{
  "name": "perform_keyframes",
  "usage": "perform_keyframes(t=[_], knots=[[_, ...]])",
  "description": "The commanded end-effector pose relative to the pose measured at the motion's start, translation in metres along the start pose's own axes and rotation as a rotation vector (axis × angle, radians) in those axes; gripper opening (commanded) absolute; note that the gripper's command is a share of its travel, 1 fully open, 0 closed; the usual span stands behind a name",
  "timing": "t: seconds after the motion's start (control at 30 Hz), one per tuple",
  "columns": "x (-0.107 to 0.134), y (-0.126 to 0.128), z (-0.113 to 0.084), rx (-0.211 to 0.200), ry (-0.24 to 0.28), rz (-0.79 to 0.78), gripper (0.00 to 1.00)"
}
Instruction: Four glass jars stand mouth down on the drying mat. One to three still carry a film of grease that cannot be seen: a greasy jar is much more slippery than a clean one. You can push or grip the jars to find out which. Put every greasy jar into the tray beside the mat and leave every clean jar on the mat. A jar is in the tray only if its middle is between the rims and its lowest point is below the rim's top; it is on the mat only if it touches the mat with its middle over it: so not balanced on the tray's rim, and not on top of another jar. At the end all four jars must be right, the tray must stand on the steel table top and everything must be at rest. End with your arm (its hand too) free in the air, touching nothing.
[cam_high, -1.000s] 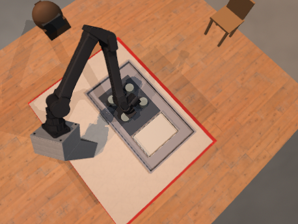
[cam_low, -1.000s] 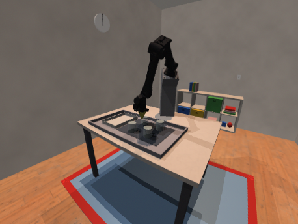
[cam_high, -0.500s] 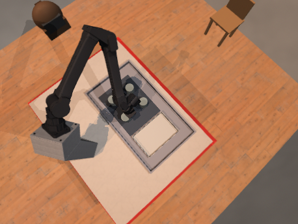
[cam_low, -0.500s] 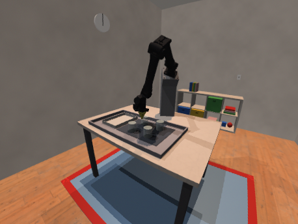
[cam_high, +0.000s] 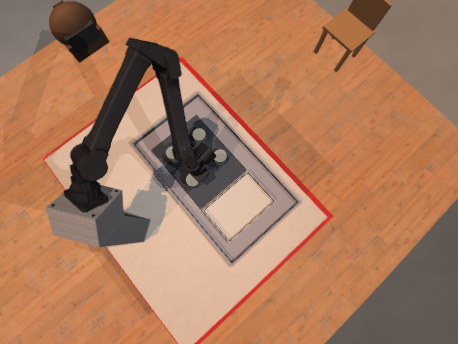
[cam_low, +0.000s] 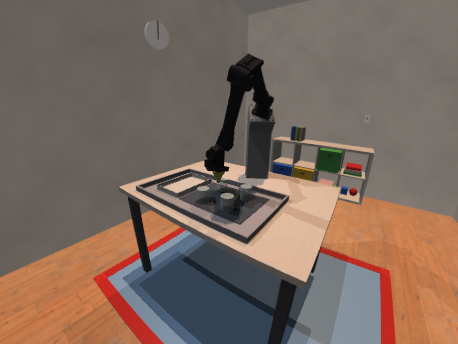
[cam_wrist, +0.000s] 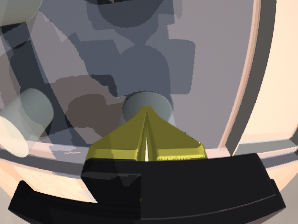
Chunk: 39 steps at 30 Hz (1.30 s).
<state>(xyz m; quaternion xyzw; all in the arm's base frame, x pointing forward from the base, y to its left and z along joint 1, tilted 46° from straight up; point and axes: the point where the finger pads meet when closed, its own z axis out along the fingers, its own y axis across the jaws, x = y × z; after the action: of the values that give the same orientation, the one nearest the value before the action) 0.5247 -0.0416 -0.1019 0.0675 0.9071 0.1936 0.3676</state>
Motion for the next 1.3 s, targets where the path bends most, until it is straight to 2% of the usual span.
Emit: perform_keyframes(t=[0.0, 1.27], knots=[[0.0406, 0.0038, 0.0003, -0.001, 0.068, 0.033, 0.0], [0.0451, 0.0039, 0.0, -0.001, 0.068, 0.033, 0.0]])
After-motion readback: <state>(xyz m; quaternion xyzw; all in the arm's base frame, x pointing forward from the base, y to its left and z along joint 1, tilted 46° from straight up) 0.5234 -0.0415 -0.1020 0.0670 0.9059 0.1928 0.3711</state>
